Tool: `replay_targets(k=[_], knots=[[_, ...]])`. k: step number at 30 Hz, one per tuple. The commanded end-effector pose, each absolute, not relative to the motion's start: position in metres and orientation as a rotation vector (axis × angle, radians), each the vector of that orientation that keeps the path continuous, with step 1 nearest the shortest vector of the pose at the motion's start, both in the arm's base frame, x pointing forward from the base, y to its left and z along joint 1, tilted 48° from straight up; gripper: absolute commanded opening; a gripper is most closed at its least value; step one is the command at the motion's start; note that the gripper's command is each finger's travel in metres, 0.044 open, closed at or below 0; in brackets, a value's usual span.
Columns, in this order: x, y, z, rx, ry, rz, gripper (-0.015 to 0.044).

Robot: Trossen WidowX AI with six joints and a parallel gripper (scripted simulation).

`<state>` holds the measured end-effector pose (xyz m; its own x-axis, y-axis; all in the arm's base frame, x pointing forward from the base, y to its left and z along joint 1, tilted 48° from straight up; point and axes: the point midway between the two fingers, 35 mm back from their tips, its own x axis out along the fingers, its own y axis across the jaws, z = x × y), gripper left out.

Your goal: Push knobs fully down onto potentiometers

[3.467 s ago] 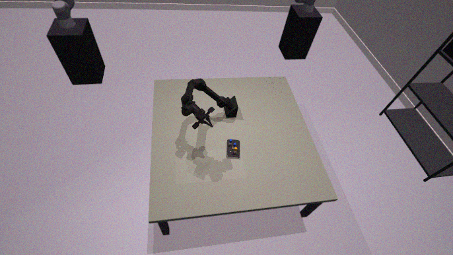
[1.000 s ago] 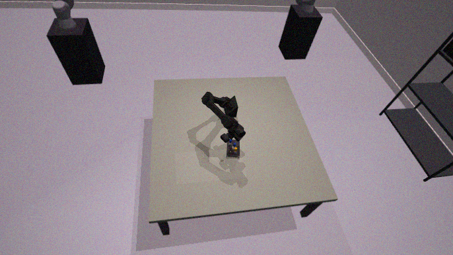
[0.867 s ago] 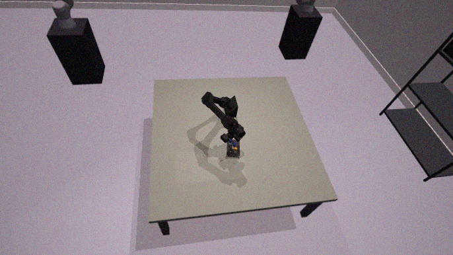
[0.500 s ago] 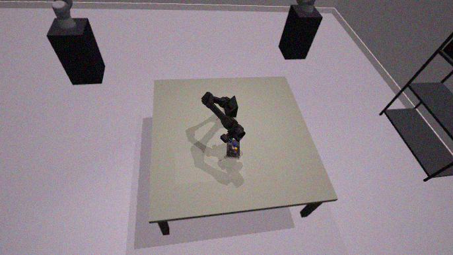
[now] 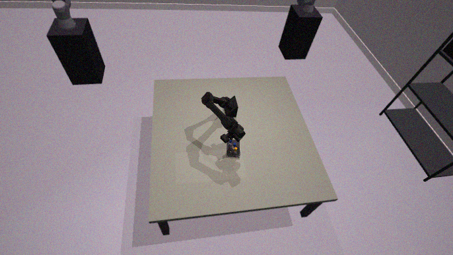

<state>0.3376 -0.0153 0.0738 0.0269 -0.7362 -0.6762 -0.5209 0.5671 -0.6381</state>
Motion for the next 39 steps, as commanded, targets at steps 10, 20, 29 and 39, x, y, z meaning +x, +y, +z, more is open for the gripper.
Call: replay_targets(k=[10, 20, 29, 39], knots=[[0.338, -0.019, 0.072, -1.082, 1.629, -0.233, 0.0], [0.338, -0.021, 0.071, -1.082, 1.629, -0.233, 0.0], [0.338, -0.024, 0.068, -1.082, 1.629, -0.233, 0.0], [0.339, -0.026, 0.066, -1.082, 1.629, -0.233, 0.0]])
